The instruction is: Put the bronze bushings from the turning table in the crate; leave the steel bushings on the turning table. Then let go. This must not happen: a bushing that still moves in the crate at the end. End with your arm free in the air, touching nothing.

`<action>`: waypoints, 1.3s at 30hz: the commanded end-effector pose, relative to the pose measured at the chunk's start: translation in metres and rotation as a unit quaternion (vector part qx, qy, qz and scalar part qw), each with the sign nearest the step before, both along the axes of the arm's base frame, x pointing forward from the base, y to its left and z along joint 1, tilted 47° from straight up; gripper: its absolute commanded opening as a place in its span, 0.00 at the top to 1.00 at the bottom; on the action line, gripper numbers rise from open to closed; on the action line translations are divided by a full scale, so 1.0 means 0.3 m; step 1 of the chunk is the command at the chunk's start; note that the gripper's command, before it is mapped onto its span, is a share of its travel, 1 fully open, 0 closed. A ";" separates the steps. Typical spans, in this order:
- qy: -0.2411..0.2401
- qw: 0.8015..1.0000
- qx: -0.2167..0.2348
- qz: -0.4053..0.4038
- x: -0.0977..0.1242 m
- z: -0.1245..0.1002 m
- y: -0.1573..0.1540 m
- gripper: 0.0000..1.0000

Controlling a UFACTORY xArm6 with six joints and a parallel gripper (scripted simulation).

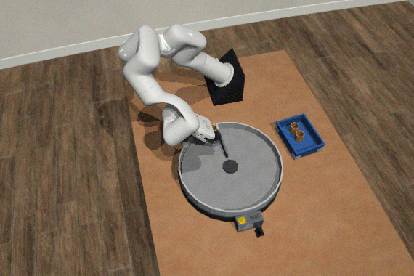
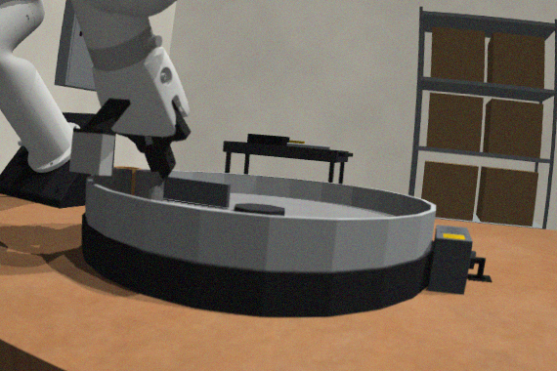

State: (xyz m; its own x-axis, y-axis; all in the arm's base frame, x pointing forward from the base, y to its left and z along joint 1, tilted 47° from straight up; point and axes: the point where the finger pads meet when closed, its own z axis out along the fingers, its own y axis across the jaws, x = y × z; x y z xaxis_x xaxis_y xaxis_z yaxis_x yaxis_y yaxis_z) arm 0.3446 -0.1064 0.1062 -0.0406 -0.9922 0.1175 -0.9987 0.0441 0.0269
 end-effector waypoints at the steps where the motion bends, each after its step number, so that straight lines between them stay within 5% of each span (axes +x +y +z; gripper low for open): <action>1: 0.000 1.000 0.000 0.000 0.000 0.002 0.002 1.00; 14: 0.000 1.000 0.000 0.000 0.001 0.010 0.010 1.00; 28: 0.000 1.000 0.000 0.000 0.010 0.138 0.146 1.00; 39: 0.000 1.000 0.000 0.000 0.011 0.157 0.167 1.00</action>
State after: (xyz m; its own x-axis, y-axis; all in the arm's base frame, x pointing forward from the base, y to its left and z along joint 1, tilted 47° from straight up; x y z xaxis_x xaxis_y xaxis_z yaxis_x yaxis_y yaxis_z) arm 0.3473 -0.0578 0.1518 -0.0405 -0.9923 0.1174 -0.9986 0.0442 0.0291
